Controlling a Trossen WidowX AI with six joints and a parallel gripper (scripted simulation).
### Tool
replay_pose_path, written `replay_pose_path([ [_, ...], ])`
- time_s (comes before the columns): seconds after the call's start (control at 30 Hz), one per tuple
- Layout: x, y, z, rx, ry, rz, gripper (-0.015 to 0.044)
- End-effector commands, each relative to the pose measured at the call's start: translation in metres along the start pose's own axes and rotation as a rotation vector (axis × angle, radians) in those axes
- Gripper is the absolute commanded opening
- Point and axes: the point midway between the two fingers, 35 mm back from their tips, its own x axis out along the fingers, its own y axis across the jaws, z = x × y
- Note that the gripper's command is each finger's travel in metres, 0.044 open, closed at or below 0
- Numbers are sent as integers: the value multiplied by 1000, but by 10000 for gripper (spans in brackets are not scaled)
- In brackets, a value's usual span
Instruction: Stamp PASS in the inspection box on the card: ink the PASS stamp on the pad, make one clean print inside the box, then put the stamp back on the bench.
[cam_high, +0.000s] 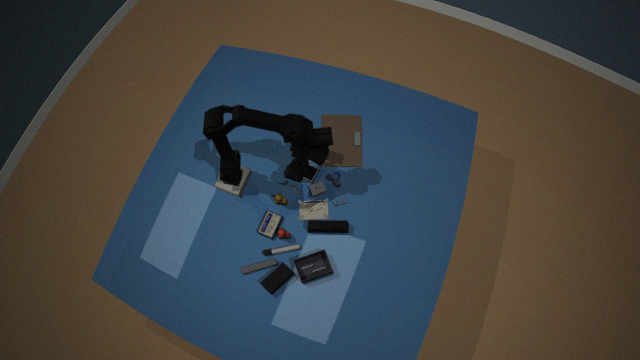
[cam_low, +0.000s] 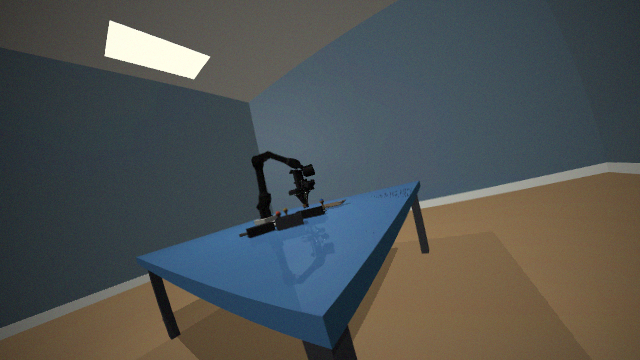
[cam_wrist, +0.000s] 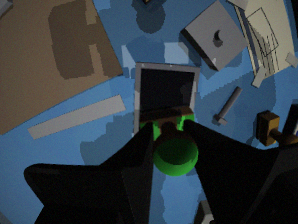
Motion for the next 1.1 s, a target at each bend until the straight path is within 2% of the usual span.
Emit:
replay_pose_path([
  [0.0,4,0,-1,1,2,-2,0],
  [1.07,18,-1,-2,0,3,-3,0],
])
